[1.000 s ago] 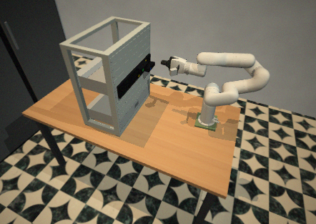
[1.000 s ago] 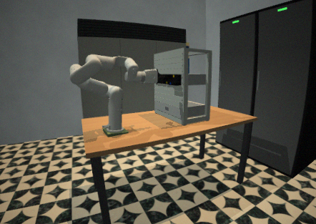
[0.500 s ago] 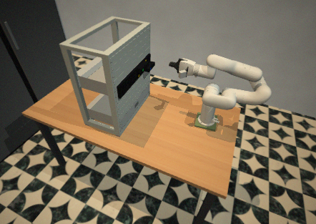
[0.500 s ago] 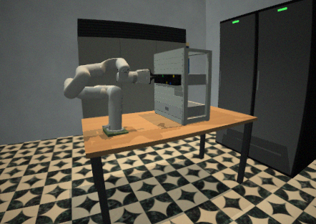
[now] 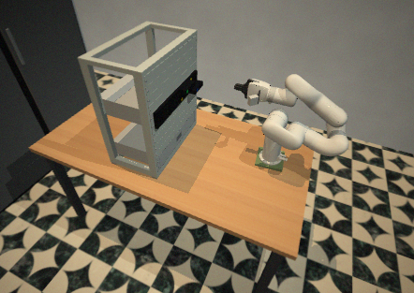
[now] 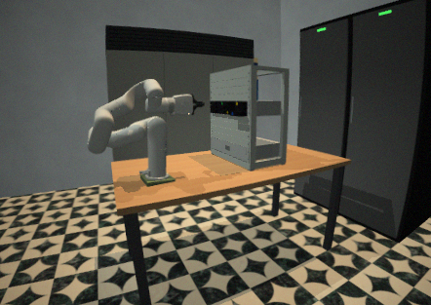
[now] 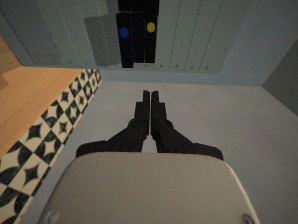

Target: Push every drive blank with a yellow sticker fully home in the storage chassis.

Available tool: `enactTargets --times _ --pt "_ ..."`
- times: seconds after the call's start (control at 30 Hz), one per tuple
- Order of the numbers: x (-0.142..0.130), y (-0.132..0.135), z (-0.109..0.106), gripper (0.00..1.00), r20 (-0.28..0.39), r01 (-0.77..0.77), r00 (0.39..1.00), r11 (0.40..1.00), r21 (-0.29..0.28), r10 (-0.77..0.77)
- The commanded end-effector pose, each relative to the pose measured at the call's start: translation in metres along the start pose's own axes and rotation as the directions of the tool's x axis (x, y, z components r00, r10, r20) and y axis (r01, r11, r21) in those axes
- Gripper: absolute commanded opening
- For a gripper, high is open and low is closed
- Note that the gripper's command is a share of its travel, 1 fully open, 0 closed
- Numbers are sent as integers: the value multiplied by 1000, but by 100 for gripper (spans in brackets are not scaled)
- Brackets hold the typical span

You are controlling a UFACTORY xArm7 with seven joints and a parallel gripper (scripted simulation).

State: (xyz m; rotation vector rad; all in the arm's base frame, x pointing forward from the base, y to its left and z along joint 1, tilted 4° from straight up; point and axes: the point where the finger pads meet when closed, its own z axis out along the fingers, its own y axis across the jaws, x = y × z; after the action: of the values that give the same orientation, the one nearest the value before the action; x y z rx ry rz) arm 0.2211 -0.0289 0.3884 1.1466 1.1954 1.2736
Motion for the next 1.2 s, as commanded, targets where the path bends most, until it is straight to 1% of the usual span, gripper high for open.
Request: enactTargets --times 0.0,0.2,1.17 --pt "-1 0 -11 0 1 -1 1000 1000 -2 1" --pt "-1 0 -15 0 1 -1 1000 1000 -2 1" --pt "-1 0 -16 0 1 -1 1000 1000 -2 1"
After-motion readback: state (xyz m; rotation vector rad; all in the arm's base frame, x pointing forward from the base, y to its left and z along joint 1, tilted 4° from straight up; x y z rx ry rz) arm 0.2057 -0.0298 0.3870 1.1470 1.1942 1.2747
